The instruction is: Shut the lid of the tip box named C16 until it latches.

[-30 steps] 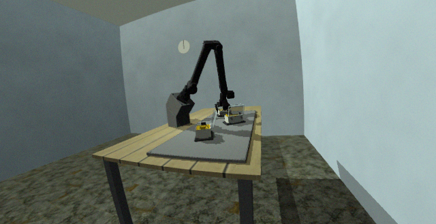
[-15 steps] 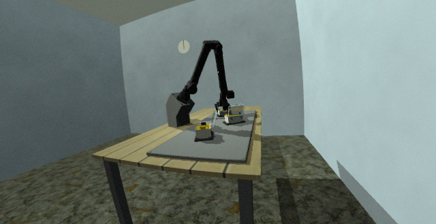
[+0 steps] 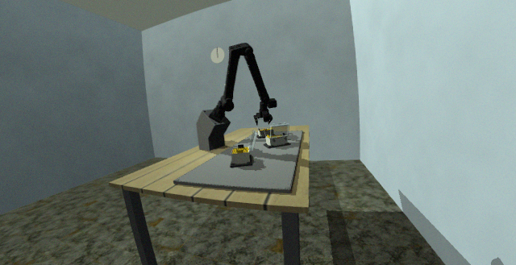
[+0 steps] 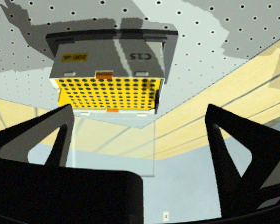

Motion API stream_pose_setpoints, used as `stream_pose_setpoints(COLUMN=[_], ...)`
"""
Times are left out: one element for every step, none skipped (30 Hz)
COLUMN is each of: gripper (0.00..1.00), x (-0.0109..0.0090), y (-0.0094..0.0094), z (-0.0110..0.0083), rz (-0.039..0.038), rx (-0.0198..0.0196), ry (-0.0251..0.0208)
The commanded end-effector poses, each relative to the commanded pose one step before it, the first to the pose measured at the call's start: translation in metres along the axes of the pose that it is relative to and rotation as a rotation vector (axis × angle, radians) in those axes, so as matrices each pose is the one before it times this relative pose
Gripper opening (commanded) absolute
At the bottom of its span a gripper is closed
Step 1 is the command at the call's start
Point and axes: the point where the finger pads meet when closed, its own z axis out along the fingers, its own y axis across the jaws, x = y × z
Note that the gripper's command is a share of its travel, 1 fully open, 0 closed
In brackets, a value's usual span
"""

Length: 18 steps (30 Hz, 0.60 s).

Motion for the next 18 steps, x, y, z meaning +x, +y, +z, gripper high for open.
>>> stream_pose_setpoints(gripper=[1.00,1.00,1.00,1.00,1.00,1.00,1.00,1.00,1.00,1.00,1.00,1.00,1.00,1.00,1.00,1.00,1.00,1.00], x=[0.01642,0.00263,0.00264,0.00264,0.00264,0.00264,0.00265,0.00000,0.00000,0.00267,0.00264,0.00264,0.00264,0.00265,0.00265,0.00265,0.00265,0.00265], y=[0.01762,0.00041,0.00040,0.00039,0.00038,0.00036,0.00035,0.00000,0.00000,0.00034,0.00032,0.00031,0.00029,0.00028,0.00026,0.00025,0.00023,0.00022], z=[-0.02563,-0.00460,-0.00460,-0.00461,-0.00461,-0.00461,-0.00461,0.00000,0.00000,-0.00463,-0.00461,-0.00461,-0.00461,-0.00461,-0.00461,-0.00461,-0.00460,-0.00460], rz=[0.01782,0.00032,0.00032,0.00033,0.00034,0.00034,0.00035,0.00000,0.00000,0.00036,0.00035,0.00036,0.00036,0.00037,0.00037,0.00037,0.00038,0.00038], rx=[-0.03511,-0.00063,-0.00061,-0.00059,-0.00057,-0.00055,-0.00053,0.00000,0.00000,-0.00050,-0.00048,-0.00045,-0.00043,-0.00040,-0.00037,-0.00035,-0.00032,-0.00029], ry=[0.01346,0.00042,0.00043,0.00044,0.00046,0.00047,0.00048,0.00000,0.00000,0.00049,0.00051,0.00052,0.00053,0.00054,0.00054,0.00055,0.00056,0.00057])
